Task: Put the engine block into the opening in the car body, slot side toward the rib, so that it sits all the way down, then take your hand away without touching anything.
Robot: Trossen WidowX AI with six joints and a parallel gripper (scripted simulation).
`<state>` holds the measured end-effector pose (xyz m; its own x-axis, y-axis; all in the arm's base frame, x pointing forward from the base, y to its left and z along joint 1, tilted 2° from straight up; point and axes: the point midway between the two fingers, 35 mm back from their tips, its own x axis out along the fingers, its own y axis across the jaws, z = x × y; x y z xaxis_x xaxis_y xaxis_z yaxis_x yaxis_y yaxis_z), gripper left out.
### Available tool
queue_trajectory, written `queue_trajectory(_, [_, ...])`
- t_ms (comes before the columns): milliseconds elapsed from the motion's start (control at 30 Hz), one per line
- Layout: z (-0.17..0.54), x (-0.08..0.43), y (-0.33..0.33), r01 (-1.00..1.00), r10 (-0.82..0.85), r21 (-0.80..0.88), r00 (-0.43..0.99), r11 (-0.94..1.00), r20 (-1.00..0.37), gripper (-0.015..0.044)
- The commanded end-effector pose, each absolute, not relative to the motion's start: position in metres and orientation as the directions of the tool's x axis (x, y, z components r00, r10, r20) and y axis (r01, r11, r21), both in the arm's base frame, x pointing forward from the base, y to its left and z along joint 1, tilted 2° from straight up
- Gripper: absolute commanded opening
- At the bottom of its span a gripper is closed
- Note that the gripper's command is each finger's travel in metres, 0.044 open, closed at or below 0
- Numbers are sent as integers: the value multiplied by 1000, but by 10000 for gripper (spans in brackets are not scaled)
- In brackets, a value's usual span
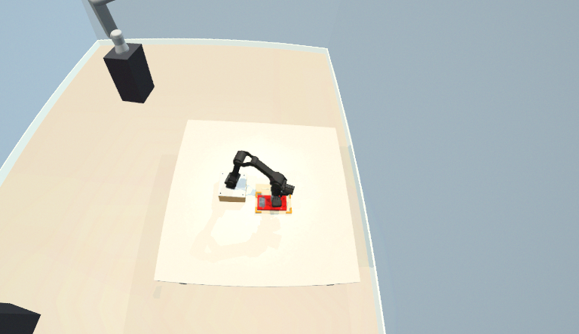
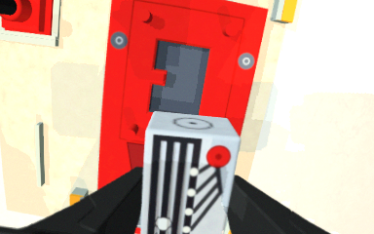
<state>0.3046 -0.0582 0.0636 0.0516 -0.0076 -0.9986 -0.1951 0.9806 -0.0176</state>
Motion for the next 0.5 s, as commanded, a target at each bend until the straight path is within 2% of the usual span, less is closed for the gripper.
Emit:
queue_trajectory(0, [54,312,-55,-185,-11,-20,50,983,-999,0])
queue_trajectory(467, [22,334,-43,-140,-12,-19,55,990,-998,0])
